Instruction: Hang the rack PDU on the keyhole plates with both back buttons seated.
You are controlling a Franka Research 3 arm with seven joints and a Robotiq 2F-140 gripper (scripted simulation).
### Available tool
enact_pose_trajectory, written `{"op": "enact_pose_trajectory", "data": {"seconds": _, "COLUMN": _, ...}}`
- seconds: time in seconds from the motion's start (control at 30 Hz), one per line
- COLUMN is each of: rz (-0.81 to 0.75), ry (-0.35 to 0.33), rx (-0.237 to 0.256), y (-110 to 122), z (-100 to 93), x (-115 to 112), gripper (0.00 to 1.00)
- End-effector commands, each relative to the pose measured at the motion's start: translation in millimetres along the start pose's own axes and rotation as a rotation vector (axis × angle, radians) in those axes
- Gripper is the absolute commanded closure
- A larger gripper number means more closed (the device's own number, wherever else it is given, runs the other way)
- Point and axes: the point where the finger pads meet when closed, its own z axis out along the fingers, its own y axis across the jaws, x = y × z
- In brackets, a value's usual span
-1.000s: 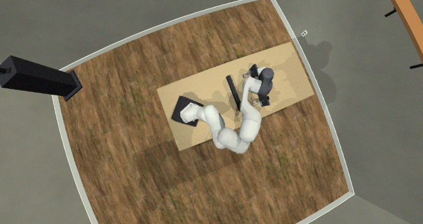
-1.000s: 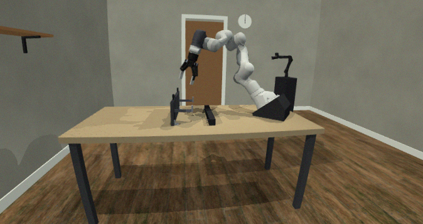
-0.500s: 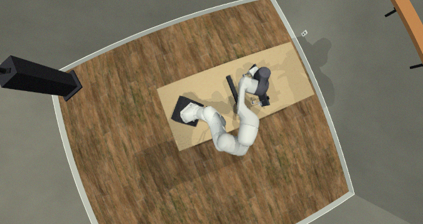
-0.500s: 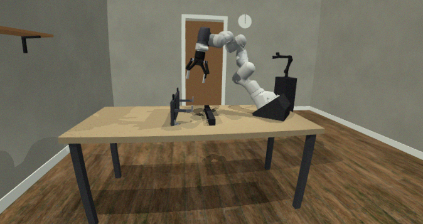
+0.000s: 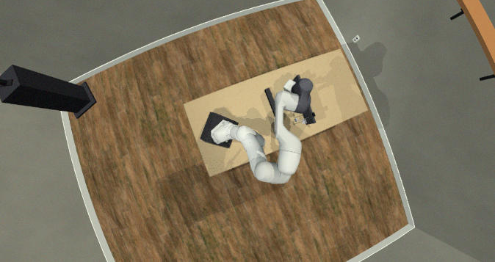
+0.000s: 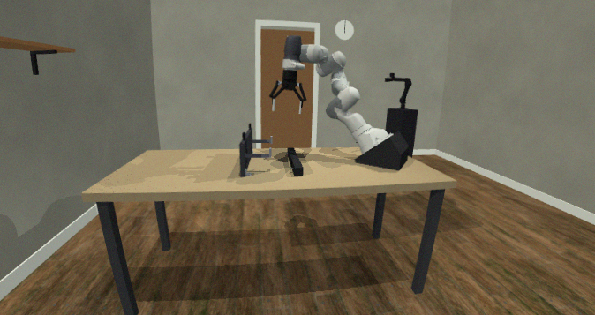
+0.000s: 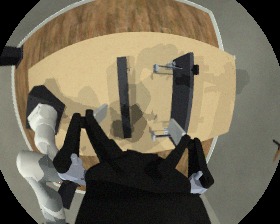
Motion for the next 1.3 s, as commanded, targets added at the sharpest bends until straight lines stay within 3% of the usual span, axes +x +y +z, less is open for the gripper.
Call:
{"op": "enact_pose_trajectory", "data": {"seconds": 0.0, "rz": -0.146, "ry": -0.02, "rx": 0.034, "y": -14, "z": 0.0, "x": -9, "gripper": 0.0}}
{"op": "enact_pose_trajectory", "data": {"seconds": 0.4, "rz": -0.284, "ry": -0.023, "rx": 0.077, "y": -44, "z": -6.1, "x": -16, "gripper": 0.0}}
{"op": "enact_pose_trajectory", "data": {"seconds": 1.07, "rz": -0.285, "ry": -0.023, "rx": 0.077, "y": -44, "z": -6.1, "x": -16, "gripper": 0.0}}
{"op": "enact_pose_trajectory", "data": {"seconds": 1.1, "rz": -0.285, "ry": -0.023, "rx": 0.077, "y": -44, "z": -6.1, "x": -16, "gripper": 0.45}}
{"op": "enact_pose_trajectory", "data": {"seconds": 1.27, "rz": -0.285, "ry": -0.023, "rx": 0.077, "y": -44, "z": -6.1, "x": -16, "gripper": 0.45}}
